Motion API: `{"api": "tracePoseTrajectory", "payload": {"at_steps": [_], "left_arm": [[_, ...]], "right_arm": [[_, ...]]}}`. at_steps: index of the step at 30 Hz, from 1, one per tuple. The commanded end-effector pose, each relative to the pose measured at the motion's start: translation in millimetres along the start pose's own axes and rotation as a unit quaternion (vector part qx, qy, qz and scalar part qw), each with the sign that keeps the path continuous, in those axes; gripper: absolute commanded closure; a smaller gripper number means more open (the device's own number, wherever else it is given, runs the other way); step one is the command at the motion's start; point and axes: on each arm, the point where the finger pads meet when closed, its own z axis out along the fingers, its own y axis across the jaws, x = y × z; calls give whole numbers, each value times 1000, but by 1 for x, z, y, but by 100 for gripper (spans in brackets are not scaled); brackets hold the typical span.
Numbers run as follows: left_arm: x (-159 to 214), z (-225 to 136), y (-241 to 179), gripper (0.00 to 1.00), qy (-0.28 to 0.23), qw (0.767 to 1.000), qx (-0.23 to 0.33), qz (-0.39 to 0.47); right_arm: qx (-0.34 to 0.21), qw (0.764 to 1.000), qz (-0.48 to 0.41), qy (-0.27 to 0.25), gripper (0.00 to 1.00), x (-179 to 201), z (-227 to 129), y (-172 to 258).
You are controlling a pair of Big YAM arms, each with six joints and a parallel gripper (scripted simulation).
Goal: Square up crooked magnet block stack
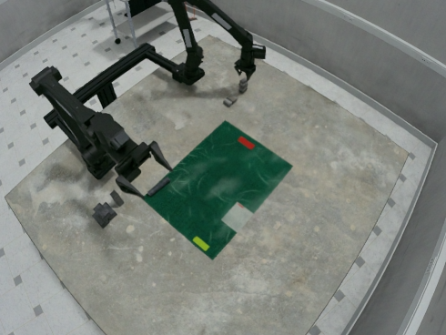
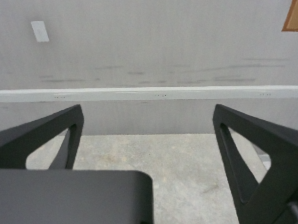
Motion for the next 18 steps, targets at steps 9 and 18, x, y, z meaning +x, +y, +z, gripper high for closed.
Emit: {"api": "tracePoseTrajectory", "payload": {"at_steps": [9,18], "left_arm": [[-9,-8,-11,40,-8,1000,14,0],[-3,31,-2,40,-2,1000,5,-2]], "right_arm": [[5,1000,7,-9,0,-19,3,-6],[5,1000,7,-9,0,-19,3,-6]]}}
